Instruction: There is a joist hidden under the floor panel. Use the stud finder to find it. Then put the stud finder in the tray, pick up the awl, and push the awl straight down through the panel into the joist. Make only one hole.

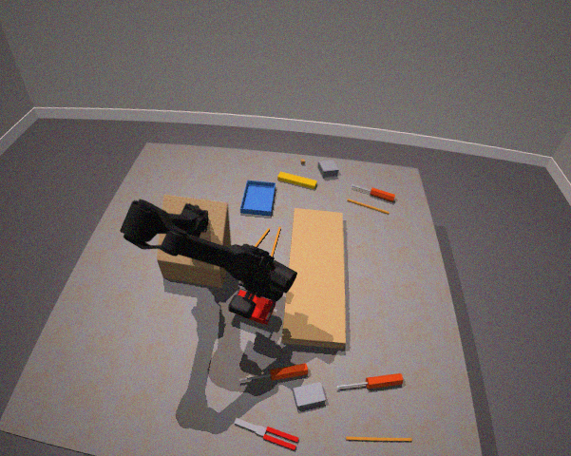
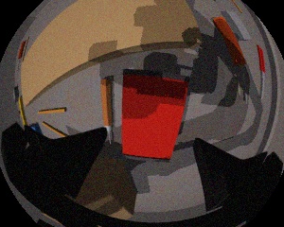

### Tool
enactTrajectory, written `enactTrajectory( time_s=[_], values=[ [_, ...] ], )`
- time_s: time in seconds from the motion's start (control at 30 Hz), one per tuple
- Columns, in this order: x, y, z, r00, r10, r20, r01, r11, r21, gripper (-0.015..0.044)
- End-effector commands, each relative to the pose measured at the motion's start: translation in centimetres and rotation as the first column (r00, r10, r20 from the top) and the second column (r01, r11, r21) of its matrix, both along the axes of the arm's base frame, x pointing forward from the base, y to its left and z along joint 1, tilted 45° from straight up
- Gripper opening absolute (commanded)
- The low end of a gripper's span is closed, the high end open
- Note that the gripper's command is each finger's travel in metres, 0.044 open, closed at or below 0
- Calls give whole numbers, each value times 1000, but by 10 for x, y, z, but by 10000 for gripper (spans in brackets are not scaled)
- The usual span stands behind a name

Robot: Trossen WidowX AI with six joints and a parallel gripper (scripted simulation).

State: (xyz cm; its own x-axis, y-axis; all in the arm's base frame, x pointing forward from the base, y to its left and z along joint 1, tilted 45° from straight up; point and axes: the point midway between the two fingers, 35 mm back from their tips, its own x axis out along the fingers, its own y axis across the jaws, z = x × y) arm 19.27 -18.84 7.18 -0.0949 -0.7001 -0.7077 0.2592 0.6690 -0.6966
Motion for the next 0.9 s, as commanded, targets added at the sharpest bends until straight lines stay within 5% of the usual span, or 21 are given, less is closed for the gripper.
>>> enactTrajectory(
  time_s=[0.0, 0.87],
  values=[
    [-1, -3, -7, 1000, 4, -9, -4, 1000, 7, 440],
    [-3, -31, -33, 1000, 5, -10, -5, 1000, 4, 414]
  ],
)
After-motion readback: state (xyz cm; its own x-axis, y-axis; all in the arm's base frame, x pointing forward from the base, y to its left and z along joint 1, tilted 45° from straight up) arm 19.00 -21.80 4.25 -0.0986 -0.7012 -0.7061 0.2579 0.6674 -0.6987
